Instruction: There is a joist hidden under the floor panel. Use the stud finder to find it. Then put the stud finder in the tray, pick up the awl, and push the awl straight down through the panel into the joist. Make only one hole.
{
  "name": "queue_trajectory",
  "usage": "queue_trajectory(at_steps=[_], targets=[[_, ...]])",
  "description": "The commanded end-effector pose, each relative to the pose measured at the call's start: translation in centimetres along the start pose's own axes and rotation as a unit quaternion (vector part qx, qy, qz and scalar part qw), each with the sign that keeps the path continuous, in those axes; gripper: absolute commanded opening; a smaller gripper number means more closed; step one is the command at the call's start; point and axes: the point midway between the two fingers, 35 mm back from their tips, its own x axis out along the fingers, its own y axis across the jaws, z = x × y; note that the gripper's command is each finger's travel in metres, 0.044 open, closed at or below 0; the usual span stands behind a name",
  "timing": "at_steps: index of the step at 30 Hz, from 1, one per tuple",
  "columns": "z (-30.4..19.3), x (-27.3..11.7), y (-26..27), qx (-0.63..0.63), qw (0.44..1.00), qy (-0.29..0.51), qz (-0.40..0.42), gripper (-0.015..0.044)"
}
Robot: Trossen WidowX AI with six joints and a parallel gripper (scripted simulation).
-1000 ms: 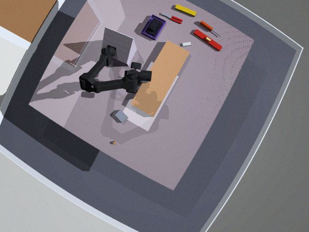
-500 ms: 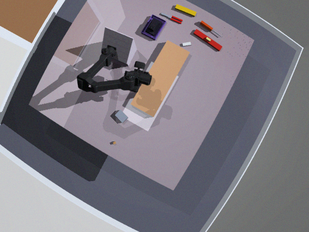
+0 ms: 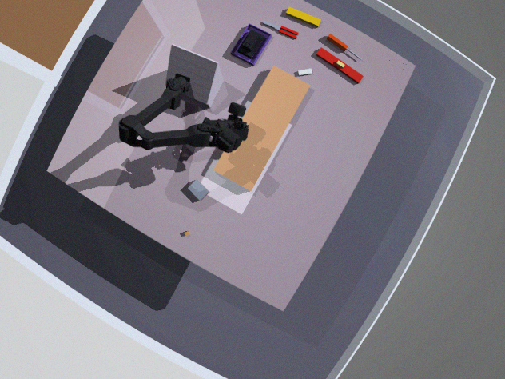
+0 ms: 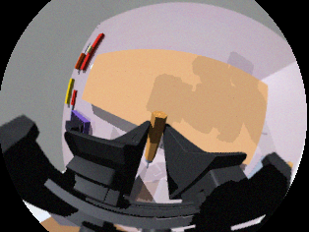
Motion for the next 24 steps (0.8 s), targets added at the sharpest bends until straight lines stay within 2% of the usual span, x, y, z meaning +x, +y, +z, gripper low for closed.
queue_trajectory(at_steps=[1, 12, 24], targets=[[1.4, 0.0, -0.3, 0.006, 0.998, -0.064, 0.011, 0.0], [4.6, -1.1, -2.2, 0.002, 0.974, -0.227, 0.003, 0.0], [6.8, -4.9, -5.2, -0.034, 0.914, -0.399, -0.062, 0.0]])
